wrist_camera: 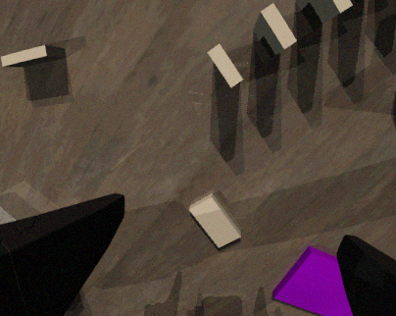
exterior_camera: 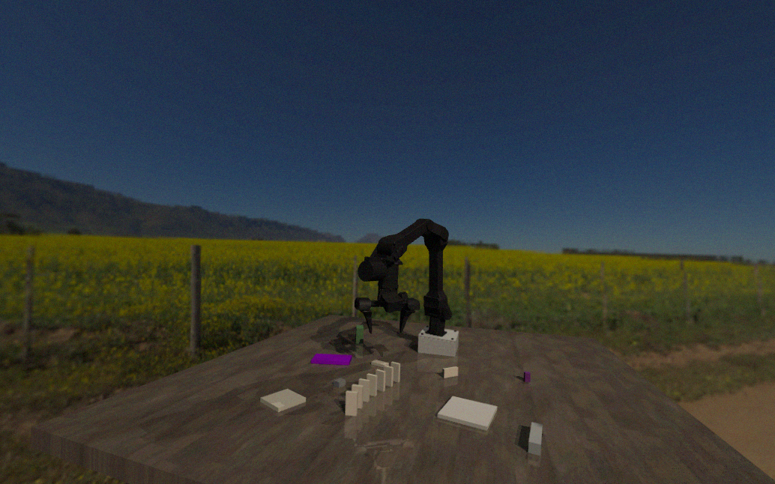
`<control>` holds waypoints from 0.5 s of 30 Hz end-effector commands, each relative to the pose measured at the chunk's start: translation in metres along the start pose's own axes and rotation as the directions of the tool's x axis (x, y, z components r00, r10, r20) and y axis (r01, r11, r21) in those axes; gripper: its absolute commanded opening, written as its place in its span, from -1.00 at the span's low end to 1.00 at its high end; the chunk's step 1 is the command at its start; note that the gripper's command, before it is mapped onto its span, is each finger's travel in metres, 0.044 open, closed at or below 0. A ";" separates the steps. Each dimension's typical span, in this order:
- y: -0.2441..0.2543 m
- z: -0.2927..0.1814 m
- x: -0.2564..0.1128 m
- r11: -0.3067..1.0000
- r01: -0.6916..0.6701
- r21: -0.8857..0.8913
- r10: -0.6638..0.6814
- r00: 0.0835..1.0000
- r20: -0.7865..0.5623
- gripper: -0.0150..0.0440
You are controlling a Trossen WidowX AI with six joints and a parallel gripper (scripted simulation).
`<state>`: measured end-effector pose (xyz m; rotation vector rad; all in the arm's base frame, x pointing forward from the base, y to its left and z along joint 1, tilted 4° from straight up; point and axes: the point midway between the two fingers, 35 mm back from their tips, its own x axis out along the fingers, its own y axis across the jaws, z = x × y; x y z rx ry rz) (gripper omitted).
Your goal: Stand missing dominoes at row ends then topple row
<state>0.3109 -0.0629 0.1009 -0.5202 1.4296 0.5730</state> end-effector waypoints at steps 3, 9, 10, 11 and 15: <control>0.019 -0.061 0.040 0.737 -0.008 -0.675 0.011 1.000 0.000 1.00; 0.019 -0.061 0.040 0.735 -0.008 -0.678 0.011 1.000 0.000 1.00; 0.017 -0.062 0.040 0.735 -0.008 -0.678 0.011 1.000 0.000 1.00; 0.014 -0.062 0.040 0.735 -0.008 -0.678 0.010 1.000 -0.001 1.00; 0.014 -0.062 0.040 0.735 -0.008 -0.678 0.010 1.000 -0.001 1.00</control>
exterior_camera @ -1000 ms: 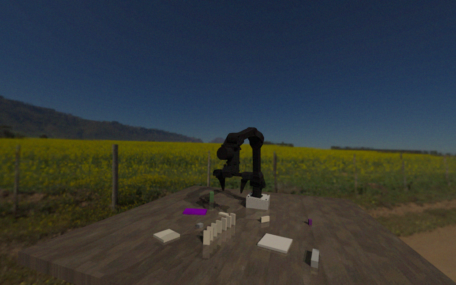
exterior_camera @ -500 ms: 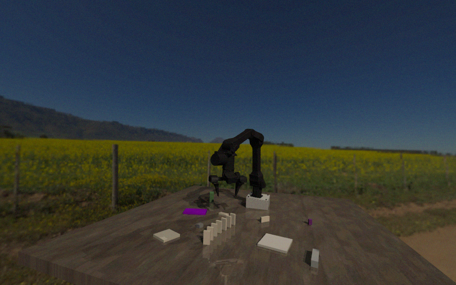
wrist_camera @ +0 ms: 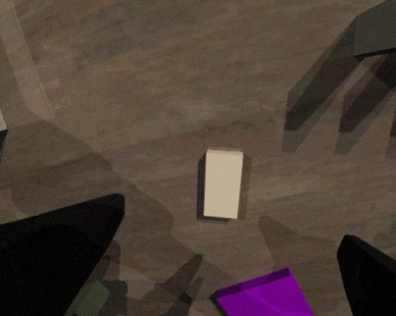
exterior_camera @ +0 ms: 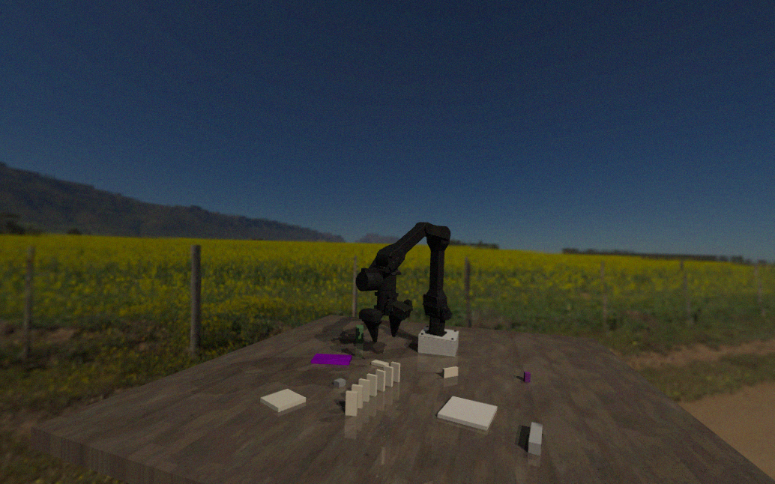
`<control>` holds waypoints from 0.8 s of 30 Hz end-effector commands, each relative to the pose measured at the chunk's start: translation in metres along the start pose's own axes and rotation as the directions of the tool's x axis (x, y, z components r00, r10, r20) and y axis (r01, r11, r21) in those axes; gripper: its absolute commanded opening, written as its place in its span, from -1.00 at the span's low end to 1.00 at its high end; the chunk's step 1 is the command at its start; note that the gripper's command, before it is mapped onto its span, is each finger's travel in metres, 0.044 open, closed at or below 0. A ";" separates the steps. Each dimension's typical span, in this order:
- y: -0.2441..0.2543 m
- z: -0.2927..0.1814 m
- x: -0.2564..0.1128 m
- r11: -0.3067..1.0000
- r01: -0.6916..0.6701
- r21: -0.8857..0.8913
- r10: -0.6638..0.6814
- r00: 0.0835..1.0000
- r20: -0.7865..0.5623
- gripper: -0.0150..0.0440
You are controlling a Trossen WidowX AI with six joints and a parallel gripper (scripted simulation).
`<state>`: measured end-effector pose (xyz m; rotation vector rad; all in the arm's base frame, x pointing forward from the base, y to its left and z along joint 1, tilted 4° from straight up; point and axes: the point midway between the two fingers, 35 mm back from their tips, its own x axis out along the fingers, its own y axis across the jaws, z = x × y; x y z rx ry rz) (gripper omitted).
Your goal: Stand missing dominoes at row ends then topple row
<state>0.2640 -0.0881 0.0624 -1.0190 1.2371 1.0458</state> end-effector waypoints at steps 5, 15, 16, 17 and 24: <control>0.007 -0.004 0.006 0.995 0.002 -0.103 -0.002 1.000 0.009 1.00; 0.007 -0.003 0.071 0.995 0.002 -0.103 -0.001 1.000 0.009 1.00; 0.007 -0.003 0.071 0.995 0.002 -0.103 -0.001 1.000 0.009 1.00; 0.007 -0.003 0.071 0.995 0.002 -0.103 -0.001 1.000 0.009 1.00; 0.007 -0.001 0.077 0.995 0.002 -0.103 -0.001 1.000 0.009 1.00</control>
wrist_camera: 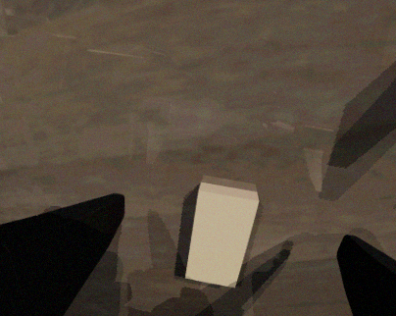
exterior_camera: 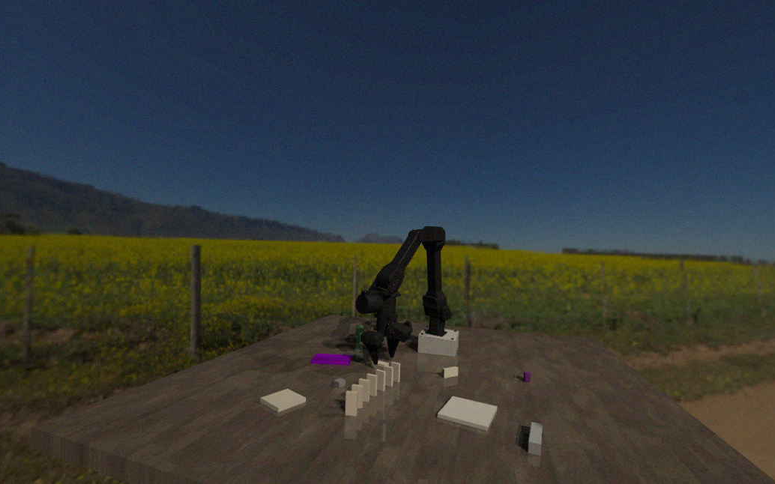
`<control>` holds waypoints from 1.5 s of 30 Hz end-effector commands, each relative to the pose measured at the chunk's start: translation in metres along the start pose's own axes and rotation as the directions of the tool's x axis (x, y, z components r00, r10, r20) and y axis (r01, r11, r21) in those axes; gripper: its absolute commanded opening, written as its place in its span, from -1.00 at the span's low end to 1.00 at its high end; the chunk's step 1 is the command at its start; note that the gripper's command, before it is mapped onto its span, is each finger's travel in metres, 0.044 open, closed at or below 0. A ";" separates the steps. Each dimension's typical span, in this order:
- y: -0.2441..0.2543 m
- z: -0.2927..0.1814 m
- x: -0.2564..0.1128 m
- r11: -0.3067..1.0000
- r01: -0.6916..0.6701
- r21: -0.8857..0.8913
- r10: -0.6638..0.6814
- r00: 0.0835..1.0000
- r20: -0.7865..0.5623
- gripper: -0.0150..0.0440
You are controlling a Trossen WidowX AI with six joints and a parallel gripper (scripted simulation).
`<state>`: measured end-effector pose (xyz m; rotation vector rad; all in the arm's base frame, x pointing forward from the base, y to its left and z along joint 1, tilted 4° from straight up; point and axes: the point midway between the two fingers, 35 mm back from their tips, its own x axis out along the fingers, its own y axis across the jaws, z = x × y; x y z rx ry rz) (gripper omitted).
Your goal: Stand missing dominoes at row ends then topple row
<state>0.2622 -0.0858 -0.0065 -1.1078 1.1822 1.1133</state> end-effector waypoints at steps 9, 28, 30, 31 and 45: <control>0.003 0.002 0.017 1.000 -0.010 0.005 0.010 1.000 0.009 1.00; 0.003 0.002 0.017 1.000 -0.010 0.005 0.010 1.000 0.009 -0.13; 0.003 0.002 0.017 1.000 -0.010 0.005 0.010 1.000 0.009 -0.13; 0.003 0.002 0.017 1.000 -0.010 0.005 0.010 1.000 0.009 -0.13; -0.001 -0.002 -0.092 1.000 -0.010 0.005 0.010 1.000 0.008 -0.13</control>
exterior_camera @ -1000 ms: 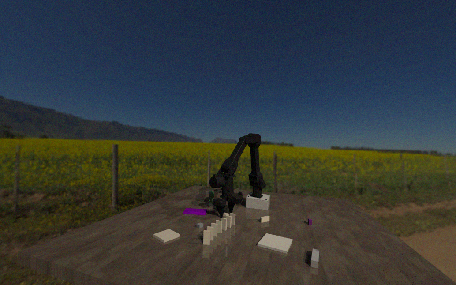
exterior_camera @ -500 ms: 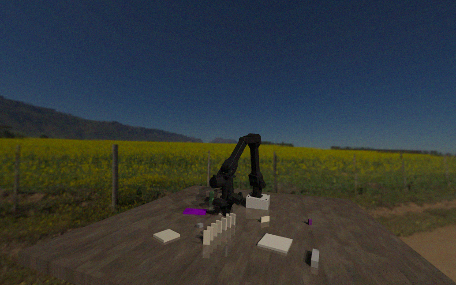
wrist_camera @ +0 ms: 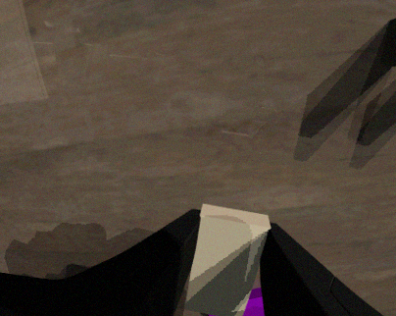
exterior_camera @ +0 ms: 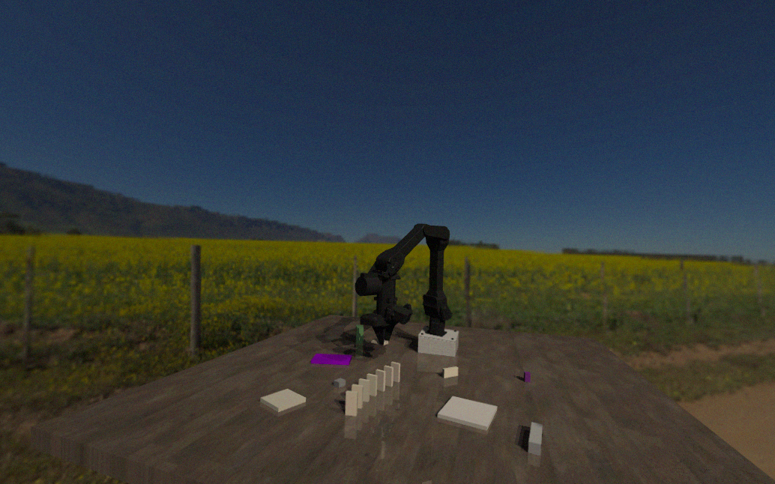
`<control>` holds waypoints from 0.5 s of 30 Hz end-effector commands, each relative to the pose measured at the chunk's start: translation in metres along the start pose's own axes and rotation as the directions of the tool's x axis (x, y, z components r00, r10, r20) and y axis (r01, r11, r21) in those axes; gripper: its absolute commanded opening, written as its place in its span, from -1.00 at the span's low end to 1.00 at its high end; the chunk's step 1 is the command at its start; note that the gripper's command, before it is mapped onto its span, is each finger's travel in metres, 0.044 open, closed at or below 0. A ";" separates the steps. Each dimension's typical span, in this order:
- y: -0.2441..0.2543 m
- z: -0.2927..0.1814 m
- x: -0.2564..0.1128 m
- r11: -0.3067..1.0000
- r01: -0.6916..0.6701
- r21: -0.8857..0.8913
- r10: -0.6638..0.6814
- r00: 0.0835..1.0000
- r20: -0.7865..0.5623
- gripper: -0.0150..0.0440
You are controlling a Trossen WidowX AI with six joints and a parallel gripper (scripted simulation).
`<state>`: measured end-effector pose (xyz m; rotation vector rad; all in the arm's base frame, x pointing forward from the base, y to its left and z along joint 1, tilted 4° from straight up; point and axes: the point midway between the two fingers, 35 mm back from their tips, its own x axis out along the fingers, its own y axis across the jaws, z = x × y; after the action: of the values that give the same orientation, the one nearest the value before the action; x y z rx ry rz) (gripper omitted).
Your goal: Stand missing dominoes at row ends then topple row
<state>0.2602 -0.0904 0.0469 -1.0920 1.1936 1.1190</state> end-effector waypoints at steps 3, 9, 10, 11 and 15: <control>0.001 -0.001 -0.074 1.000 0.004 -0.004 -0.004 1.000 0.005 -0.13; 0.000 -0.002 -0.090 1.000 0.004 -0.004 -0.004 1.000 0.005 -0.13; 0.000 -0.002 -0.090 1.000 0.004 -0.004 -0.004 1.000 0.005 -0.13; 0.000 -0.002 -0.090 1.000 0.004 -0.004 -0.004 1.000 0.005 -0.13; 0.003 -0.007 -0.090 0.968 0.003 0.251 -0.004 1.000 0.004 -0.13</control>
<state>0.2556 -0.0994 0.1331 -1.0290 1.2290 1.0556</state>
